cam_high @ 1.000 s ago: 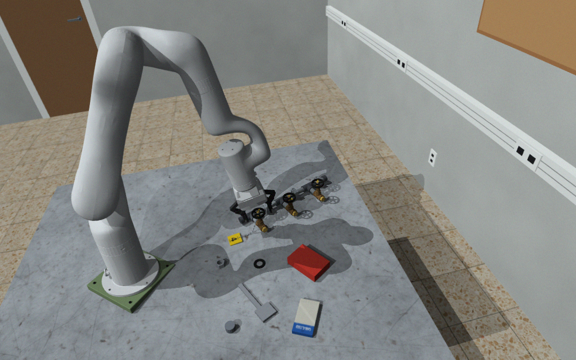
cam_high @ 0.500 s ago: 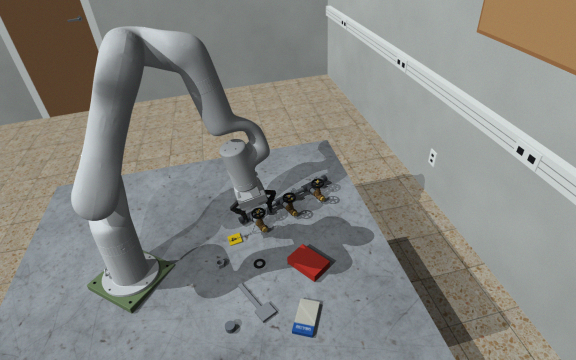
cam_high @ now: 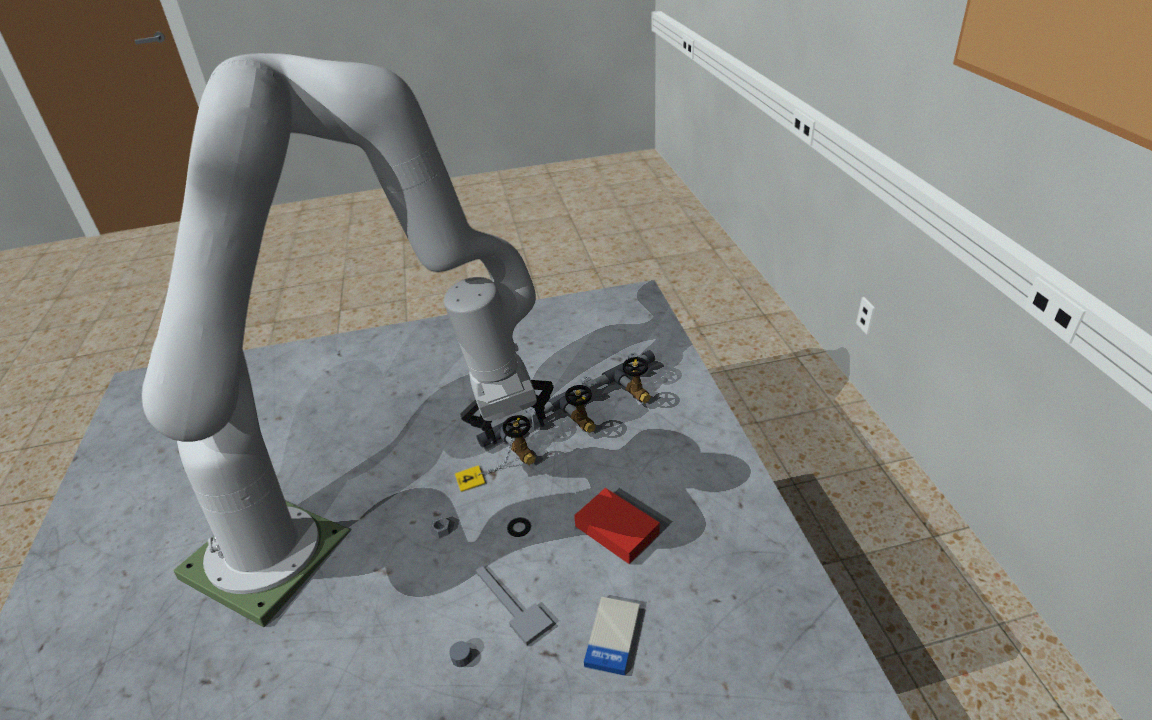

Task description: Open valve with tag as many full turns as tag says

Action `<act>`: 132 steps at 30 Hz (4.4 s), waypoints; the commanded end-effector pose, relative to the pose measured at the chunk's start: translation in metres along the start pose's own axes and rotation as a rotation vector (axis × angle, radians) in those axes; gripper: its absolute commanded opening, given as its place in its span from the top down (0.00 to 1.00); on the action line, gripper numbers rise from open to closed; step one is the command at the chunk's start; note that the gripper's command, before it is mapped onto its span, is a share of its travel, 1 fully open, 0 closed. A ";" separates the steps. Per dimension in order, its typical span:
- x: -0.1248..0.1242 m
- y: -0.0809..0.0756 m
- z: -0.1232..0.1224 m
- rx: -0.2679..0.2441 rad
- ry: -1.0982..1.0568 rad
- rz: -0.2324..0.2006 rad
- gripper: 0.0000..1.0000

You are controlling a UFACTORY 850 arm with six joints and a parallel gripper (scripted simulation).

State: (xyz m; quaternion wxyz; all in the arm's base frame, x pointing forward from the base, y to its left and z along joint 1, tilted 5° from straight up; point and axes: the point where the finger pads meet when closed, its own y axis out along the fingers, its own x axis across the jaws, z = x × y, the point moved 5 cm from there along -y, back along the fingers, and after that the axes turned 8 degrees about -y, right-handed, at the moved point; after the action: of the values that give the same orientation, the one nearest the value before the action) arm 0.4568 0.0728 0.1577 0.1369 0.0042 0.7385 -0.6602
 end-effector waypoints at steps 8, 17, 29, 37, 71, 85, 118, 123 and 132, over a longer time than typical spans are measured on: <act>-0.005 -0.001 -0.001 0.026 0.004 -0.072 0.00; -0.005 -0.001 -0.001 0.026 0.004 -0.072 0.00; -0.005 -0.001 -0.001 0.026 0.004 -0.072 0.00; -0.005 -0.001 -0.001 0.026 0.004 -0.072 1.00; -0.005 -0.001 -0.001 0.024 -0.042 -0.073 1.00; -0.005 -0.001 -0.001 0.012 -0.375 -0.076 1.00; -0.004 -0.001 -0.004 0.005 -1.711 -0.111 1.00; -0.004 -0.001 -0.004 0.002 -1.987 -0.117 1.00; -0.003 -0.001 -0.005 -0.004 -2.371 -0.122 1.00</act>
State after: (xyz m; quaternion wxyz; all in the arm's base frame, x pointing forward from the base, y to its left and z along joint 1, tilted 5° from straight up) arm 0.4570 0.0797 0.1584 0.6680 -0.6227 0.2220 -0.3417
